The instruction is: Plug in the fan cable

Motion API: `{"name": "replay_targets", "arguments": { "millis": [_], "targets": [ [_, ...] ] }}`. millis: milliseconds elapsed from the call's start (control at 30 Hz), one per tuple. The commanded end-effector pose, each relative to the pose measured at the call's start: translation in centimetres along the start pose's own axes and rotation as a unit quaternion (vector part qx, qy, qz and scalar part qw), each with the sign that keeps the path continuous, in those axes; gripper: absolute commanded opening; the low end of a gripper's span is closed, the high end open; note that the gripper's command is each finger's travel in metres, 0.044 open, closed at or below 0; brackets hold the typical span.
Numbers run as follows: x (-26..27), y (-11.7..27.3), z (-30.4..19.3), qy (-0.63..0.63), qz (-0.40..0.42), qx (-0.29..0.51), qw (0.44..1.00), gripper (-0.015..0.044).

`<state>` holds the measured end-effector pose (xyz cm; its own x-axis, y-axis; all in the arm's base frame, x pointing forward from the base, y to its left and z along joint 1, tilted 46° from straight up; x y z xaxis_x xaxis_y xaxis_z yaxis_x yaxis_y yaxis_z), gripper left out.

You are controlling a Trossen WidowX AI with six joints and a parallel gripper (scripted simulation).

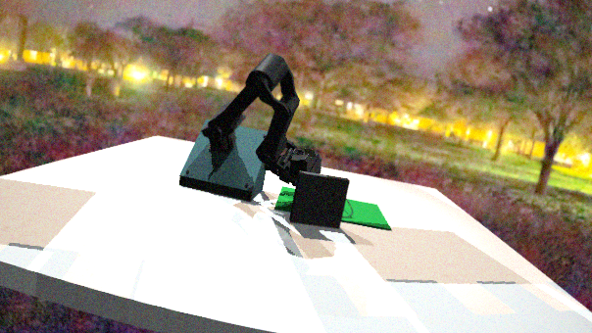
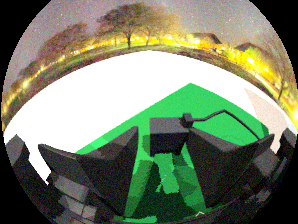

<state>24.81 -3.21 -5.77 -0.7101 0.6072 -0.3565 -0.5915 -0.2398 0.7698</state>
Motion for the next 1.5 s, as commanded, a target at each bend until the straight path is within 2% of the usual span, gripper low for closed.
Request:
{"name": "replay_targets", "arguments": {
  "millis": [0, 300, 900, 1467],
  "targets": [
    [0.0, 0.0, 0.0, 0.000, 0.000, 0.000, 1.000, 0.0205],
    [0.1, -1.1, 0.1, -0.027, 0.023, 0.035, 0.999, 0.0205],
    [0.7, -4.0, 0.9, -0.091, 0.073, 0.163, 0.980, 0.0205],
    [1.2, -5.4, 2.4, -0.117, 0.080, 0.291, 0.946, 0.0205]
  ]
}}
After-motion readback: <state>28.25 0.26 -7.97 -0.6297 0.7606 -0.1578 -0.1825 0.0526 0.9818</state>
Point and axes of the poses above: the point midway between the two fingers, 35 mm back from their tips, its own y axis back along the fingers, its own x axis across the jaws, z = x × y, the point moved 5 cm from there along y, back along the fingers, and after that the axes turned 10 degrees about -y, right-handed, at the moved point
